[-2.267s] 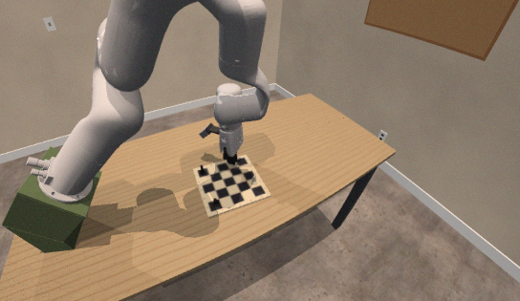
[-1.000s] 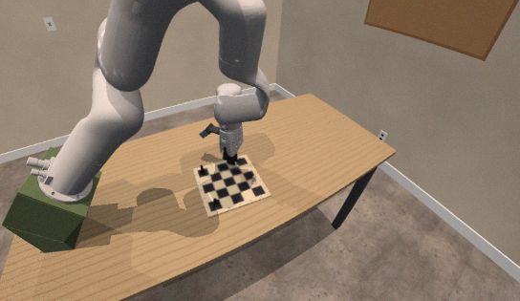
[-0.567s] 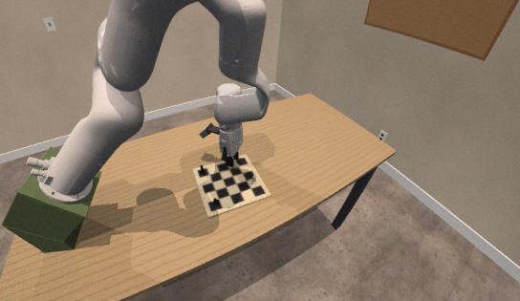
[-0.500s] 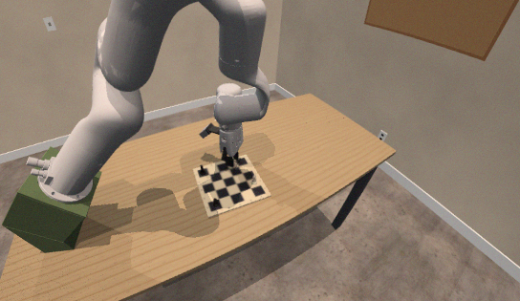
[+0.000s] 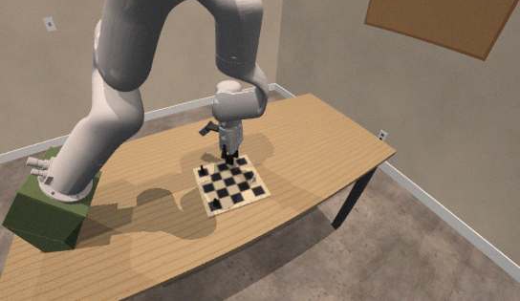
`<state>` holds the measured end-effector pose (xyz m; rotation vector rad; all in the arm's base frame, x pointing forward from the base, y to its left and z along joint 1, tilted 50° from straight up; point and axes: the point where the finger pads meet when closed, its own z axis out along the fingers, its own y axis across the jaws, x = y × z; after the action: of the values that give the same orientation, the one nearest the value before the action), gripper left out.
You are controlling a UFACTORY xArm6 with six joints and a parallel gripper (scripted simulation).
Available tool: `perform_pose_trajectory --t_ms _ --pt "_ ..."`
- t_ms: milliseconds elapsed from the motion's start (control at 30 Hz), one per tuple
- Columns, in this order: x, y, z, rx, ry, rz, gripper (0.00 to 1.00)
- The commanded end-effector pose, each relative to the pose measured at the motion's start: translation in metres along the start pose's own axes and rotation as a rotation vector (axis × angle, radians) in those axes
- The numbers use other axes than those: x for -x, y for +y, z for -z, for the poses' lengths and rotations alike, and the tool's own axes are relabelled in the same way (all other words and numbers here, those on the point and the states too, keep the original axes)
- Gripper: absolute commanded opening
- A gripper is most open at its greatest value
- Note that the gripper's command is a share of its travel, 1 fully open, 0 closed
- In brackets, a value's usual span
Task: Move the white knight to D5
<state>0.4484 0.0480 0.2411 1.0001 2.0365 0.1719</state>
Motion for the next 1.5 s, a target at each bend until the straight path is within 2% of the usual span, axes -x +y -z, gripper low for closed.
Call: perform_pose_trajectory --t_ms 0,400,700,733,1467 --pt "0.001 0.001 0.011 0.001 0.0 0.0 0.37" --pt "0.001 0.001 0.072 0.001 0.0 0.0 0.37" --pt "0.001 0.001 0.081 0.001 0.0 0.0 0.37" --pt "0.001 0.001 0.081 0.001 0.0 0.0 1.0" --pt "0.001 0.001 0.082 0.001 0.0 0.0 1.0"
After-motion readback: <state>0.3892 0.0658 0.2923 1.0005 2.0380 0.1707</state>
